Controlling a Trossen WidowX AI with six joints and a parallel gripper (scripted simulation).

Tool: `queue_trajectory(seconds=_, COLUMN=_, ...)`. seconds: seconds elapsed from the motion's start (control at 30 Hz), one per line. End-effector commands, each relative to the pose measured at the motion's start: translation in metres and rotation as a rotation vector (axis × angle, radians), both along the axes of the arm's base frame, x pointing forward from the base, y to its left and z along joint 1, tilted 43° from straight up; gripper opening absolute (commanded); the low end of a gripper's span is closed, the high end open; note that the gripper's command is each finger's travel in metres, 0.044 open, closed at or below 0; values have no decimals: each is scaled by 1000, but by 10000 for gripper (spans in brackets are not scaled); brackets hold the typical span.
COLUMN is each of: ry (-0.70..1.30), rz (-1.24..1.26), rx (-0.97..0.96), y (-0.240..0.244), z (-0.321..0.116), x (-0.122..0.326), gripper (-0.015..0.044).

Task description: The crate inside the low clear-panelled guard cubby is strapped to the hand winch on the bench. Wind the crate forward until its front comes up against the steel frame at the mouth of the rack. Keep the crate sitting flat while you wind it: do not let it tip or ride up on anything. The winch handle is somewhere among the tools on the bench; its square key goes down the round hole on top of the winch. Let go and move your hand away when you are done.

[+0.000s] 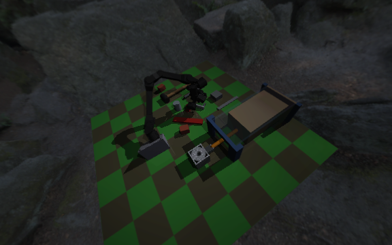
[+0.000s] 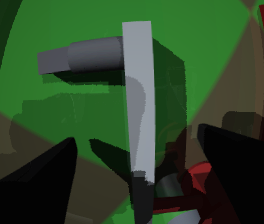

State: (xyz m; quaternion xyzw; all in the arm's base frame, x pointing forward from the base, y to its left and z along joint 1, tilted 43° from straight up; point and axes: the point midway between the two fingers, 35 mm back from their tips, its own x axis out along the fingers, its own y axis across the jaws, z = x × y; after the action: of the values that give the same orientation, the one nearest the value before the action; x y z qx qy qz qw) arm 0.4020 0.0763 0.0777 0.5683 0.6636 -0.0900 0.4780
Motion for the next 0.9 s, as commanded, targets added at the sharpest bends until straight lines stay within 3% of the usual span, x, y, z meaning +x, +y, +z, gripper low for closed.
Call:
queue_trajectory(seconds=0.0, ry=-2, rz=1, rx=0, y=0, z=1, x=0, gripper=367)
queue_trajectory(seconds=0.87, ry=-2, rz=1, rx=0, y=0, z=1, x=0, gripper=193)
